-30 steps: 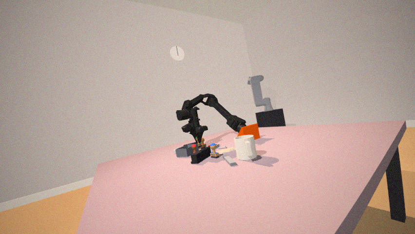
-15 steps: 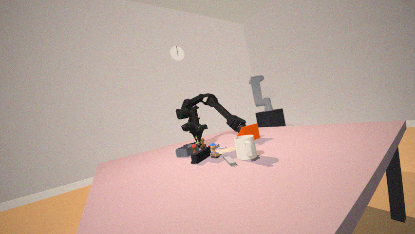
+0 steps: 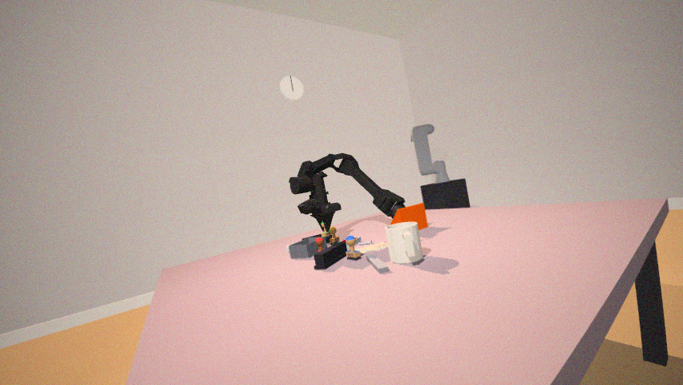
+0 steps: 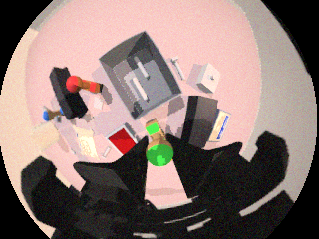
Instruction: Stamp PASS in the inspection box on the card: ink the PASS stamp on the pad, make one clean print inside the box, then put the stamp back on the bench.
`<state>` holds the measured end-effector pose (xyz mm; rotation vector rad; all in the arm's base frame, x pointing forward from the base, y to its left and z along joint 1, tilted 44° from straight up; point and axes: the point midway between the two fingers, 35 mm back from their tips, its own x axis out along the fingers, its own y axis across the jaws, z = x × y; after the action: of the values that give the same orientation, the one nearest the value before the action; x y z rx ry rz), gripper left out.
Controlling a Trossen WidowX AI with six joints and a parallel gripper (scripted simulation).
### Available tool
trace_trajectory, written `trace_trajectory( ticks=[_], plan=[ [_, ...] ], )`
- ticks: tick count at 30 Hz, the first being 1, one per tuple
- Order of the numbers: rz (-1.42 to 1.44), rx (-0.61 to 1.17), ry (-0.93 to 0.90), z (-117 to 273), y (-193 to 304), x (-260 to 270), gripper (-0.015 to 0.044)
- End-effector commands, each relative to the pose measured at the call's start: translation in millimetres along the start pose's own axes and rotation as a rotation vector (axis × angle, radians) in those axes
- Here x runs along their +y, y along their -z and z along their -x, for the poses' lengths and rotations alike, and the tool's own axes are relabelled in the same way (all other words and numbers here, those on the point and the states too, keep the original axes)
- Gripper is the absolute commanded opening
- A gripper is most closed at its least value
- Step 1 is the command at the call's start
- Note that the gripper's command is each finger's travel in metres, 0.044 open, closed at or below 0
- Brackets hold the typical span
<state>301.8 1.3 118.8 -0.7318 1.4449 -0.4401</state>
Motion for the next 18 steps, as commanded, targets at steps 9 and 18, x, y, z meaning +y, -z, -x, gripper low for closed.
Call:
trace_trajectory(
  ticks=[9,18],
  plan=[
    [-0.008,-0.005,-0.006,7.8,-1.5,0.5,0.0000],
    [-0.007,-0.004,-0.007,12.2,-1.4,0.5,0.0000]
  ],
)
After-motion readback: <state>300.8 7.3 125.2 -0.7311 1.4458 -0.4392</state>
